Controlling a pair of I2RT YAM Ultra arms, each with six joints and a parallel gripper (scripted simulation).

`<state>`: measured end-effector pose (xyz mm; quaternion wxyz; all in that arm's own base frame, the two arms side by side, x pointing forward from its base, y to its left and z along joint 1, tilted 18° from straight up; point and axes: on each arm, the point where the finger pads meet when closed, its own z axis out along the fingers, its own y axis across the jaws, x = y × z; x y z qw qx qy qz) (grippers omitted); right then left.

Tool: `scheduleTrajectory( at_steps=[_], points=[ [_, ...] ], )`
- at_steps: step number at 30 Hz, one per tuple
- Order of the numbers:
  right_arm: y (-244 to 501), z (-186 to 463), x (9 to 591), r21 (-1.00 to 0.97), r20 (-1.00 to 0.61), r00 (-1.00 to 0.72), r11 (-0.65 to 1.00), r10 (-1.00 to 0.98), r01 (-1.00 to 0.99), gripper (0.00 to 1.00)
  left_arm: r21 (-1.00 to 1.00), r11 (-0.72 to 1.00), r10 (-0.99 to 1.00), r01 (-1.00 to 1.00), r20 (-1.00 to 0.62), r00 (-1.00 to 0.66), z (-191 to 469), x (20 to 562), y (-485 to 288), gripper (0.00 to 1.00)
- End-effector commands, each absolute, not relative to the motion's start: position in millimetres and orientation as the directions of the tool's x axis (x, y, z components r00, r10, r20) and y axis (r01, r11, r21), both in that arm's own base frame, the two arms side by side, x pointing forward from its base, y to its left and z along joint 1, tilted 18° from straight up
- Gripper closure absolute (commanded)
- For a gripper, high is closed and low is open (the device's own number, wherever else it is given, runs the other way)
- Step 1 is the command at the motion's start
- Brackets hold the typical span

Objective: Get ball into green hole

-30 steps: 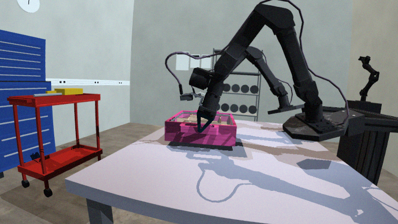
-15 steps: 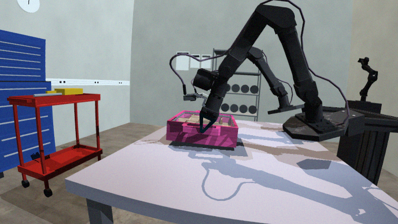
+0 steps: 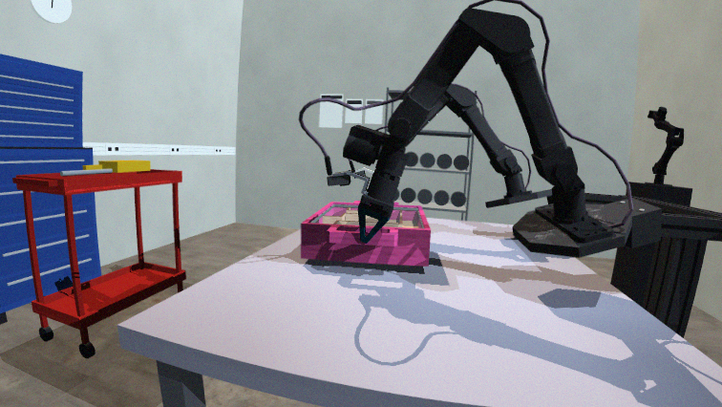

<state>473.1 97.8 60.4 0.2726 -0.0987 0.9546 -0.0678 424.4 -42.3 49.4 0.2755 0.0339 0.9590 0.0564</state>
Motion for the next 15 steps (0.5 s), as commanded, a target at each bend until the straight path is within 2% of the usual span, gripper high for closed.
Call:
scheduleTrajectory(
  at_steps=[1, 6, 8, 11, 12, 15],
  points=[
    [118, 133, 508, -0.176, -0.674, -0.706, 0.975, -0.217, -0.132, 1.0, 0.086, 0.995, 0.09, 0.042, -0.688, -0.72, 108, 465, -54, 1.0],
    [119, 140, 508, -0.179, -0.683, -0.697, 0.975, -0.218, -0.129, 1.0, 0.079, 0.995, 0.1, 0.062, -0.692, -0.715, 107, 463, -63, 1.0],
    [112, 127, 507, -0.138, -0.647, -0.735, 0.979, -0.204, -0.15, 1.0, 0.132, 0.991, 0.093, 0.013, -0.621, -0.778, 97, 447, -53, 1.0],
    [115, 136, 522, -0.114, -0.724, -0.663, 0.981, -0.192, -0.159, 1.0, 0.145, 0.989, 0.098, -0.006, -0.7, -0.708, 113, 460, -56, 1.0],
    [109, 100, 503, -0.113, -0.67, -0.714, 0.979, -0.202, -0.171, 1.0, 0.16, 0.987, 0.108, -0.003, -0.682, -0.723, 103, 450, -54, 1.0],
    [112, 96, 506, -0.086, -0.671, -0.717, 0.98, -0.191, -0.18, 1.0, 0.187, 0.982, 0.121, -0.007, -0.665, -0.737, 104, 444, -54, 1.0]
  ],
)
